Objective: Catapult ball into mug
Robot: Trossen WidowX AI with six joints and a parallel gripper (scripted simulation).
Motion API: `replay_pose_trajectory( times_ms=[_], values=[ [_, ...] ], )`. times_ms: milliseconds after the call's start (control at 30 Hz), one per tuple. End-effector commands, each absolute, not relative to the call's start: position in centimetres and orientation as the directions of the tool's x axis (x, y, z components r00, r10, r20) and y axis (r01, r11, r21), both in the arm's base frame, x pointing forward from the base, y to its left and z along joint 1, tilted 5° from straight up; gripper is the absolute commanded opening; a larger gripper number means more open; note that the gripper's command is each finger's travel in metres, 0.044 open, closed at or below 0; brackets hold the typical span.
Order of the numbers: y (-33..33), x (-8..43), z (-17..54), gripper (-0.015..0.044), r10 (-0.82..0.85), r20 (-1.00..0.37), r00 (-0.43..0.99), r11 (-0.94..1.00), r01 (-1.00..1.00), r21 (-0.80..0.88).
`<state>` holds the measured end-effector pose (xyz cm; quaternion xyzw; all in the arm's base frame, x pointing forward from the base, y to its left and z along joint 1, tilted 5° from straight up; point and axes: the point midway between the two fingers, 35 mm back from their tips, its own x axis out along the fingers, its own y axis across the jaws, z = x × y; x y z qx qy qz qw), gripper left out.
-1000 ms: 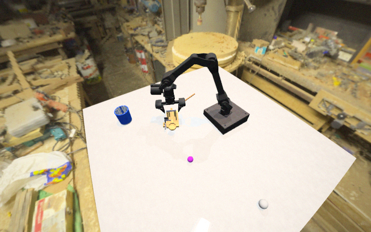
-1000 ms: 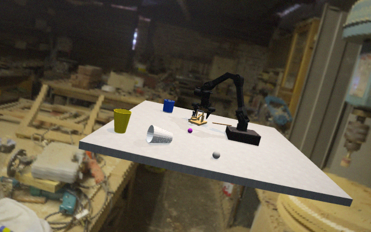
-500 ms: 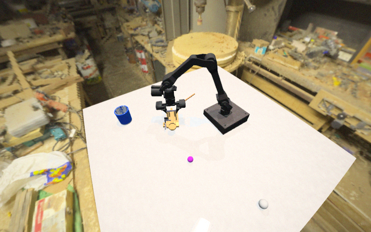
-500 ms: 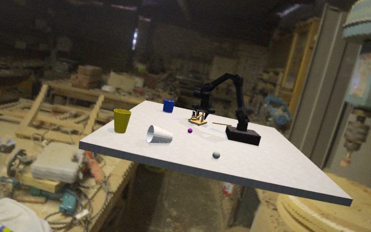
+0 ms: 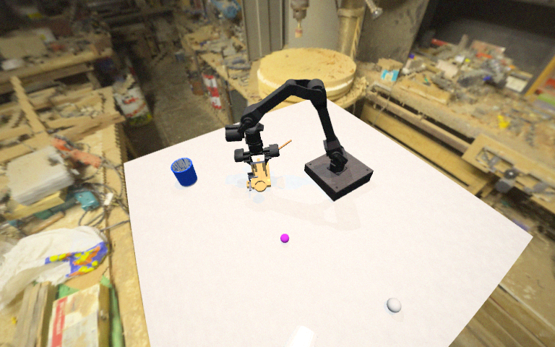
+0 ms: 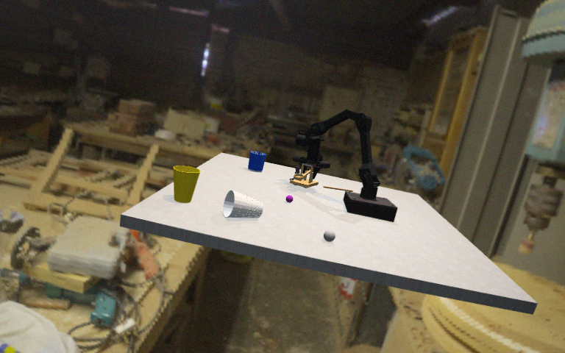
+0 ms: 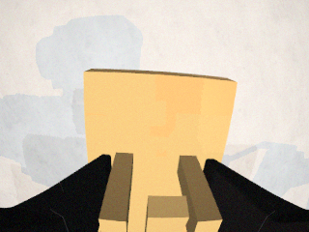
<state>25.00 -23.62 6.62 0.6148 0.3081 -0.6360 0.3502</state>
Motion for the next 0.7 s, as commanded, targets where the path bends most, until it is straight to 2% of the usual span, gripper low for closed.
replay_pose_trajectory(
  times_ms=[0,167,667],
  values=[
    [-23.97,25.54,9.49,0.0000,-0.103,-0.994,0.041,-0.565,0.820,0.093],
    [-23.99,25.57,9.47,0.0000,-0.103,-0.994,0.042,-0.496,0.864,0.088],
    [-24.38,26.44,9.39,0.0000,-0.102,-0.994,0.045,-0.009,0.999,0.046]
  ],
)
